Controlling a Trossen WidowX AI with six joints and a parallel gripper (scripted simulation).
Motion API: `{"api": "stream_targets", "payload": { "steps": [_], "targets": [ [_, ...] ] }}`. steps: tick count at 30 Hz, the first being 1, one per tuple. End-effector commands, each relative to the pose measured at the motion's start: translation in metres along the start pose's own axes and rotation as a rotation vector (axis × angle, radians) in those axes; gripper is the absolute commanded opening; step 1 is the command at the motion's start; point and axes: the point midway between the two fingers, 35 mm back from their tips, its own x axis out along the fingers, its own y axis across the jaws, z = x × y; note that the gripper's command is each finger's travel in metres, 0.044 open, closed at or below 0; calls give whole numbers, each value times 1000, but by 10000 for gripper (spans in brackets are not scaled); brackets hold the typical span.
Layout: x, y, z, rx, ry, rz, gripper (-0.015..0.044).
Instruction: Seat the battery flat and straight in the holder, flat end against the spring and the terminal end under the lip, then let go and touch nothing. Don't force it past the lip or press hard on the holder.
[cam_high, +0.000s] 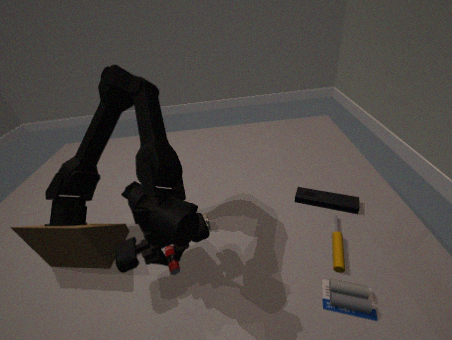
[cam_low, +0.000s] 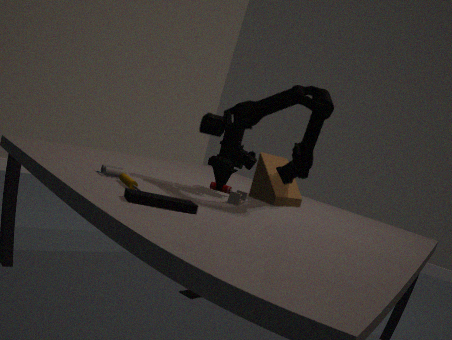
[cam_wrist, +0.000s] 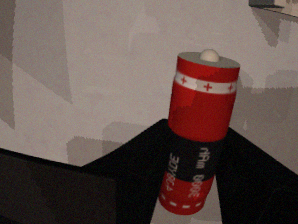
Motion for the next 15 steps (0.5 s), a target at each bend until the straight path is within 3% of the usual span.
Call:
{"api": "stream_targets", "payload": {
  "steps": [1,8,15],
  "targets": [
    [-29,-2,-3,-7,15,-4,72],
    [-42,-2,-1,22,14,-4,72],
    [-47,-16,11,317,17,-6,72]
  ]
}}
